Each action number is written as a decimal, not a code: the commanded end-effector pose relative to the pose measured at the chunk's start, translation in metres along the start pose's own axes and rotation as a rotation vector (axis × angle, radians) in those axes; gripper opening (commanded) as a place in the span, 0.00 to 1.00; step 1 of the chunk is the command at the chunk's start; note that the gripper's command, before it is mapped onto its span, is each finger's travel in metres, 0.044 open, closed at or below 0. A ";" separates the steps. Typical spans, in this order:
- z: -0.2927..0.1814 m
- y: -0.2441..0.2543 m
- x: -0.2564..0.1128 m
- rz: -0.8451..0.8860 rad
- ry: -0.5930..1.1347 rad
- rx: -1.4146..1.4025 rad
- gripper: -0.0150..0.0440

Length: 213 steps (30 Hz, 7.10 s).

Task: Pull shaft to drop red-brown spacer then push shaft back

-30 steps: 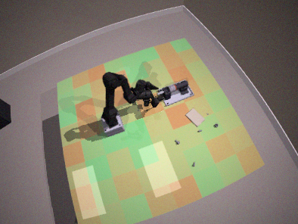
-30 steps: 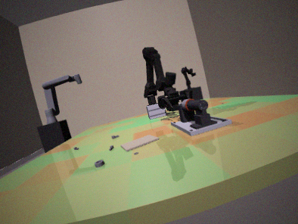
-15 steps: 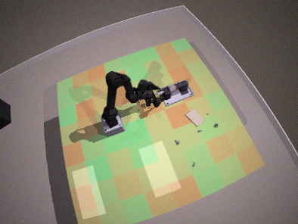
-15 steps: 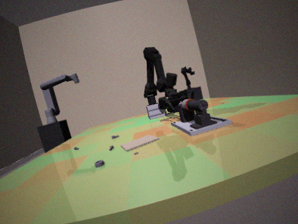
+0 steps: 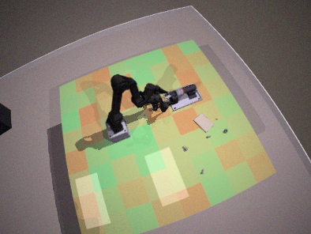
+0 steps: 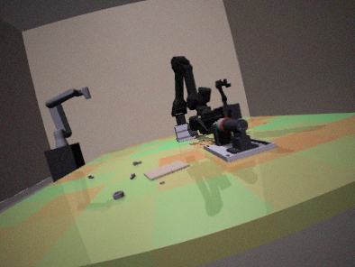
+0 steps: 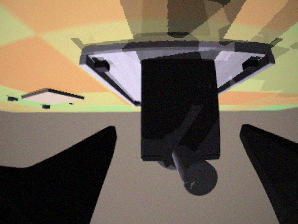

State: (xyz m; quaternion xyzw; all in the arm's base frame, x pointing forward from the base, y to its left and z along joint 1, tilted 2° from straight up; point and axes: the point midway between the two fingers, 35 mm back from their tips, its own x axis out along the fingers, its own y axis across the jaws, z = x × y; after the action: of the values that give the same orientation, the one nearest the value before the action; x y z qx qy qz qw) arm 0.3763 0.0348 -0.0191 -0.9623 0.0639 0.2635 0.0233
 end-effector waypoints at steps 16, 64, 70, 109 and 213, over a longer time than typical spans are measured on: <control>0.000 -0.001 0.000 -0.003 0.001 -0.001 0.42; 0.007 -0.001 -0.013 -0.005 0.000 -0.004 0.25; 0.008 -0.001 -0.013 -0.005 0.000 -0.004 0.25; 0.010 -0.001 -0.017 -0.005 0.000 -0.004 0.25; 0.017 -0.001 -0.028 -0.005 -0.001 -0.004 0.25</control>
State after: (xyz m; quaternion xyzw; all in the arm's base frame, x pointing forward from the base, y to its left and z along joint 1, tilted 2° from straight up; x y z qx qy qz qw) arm 0.3453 0.0403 -0.0192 -0.9625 0.0593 0.2639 0.0204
